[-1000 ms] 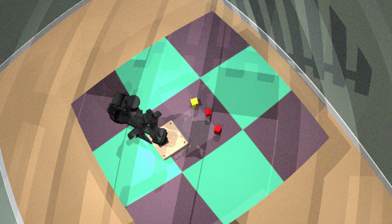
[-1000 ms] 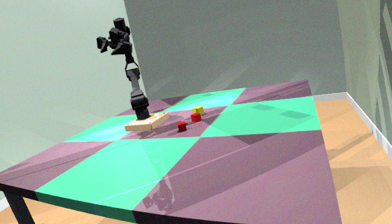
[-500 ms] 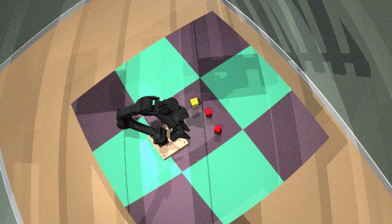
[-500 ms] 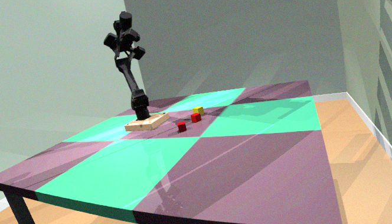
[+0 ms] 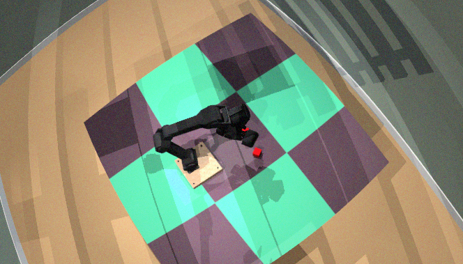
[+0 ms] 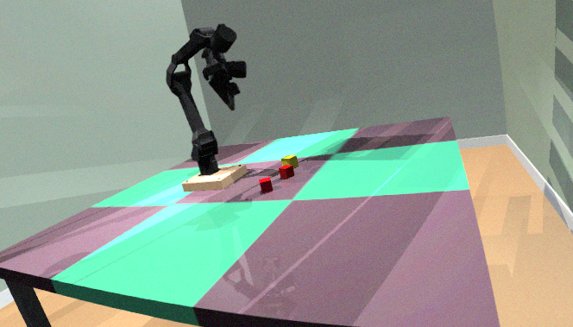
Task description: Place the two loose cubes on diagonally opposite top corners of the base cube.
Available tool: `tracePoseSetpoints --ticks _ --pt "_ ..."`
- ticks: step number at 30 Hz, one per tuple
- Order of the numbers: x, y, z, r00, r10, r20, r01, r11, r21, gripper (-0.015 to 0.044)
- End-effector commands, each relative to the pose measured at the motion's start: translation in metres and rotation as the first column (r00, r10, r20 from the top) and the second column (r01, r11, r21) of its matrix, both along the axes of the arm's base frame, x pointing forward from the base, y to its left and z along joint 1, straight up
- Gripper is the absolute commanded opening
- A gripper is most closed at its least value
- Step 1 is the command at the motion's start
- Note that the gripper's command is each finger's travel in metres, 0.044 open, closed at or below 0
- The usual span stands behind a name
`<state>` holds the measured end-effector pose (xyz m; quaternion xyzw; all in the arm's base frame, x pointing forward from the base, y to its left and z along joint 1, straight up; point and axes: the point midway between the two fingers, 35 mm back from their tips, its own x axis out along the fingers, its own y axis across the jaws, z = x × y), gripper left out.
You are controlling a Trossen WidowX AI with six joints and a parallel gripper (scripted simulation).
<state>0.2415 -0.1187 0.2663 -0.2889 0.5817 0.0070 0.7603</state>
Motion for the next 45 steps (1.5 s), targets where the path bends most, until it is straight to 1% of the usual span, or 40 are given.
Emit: tracePoseSetpoints --ticks 1,7,13,16,22,30,45 --pt "0.025 0.019 -0.026 0.983 0.16 -0.087 -0.156 0.987 0.048 0.0265" --pt "0.056 0.055 -0.068 0.895 0.398 -0.204 -0.375 0.916 0.142 0.0265" --pt "0.075 0.097 -0.113 0.74 0.608 -0.287 -0.552 0.793 0.258 0.0265" --pt "0.079 0.114 -0.131 0.666 0.679 -0.309 -0.606 0.734 0.307 0.0265" --pt "0.079 0.116 -0.138 0.66 0.684 -0.31 -0.61 0.729 0.31 0.0265" --pt "0.08 0.116 -0.194 0.66 0.684 -0.31 -0.61 0.729 0.311 0.0265" --pt "0.081 0.115 -0.216 0.66 0.684 -0.31 -0.61 0.729 0.311 0.0265"
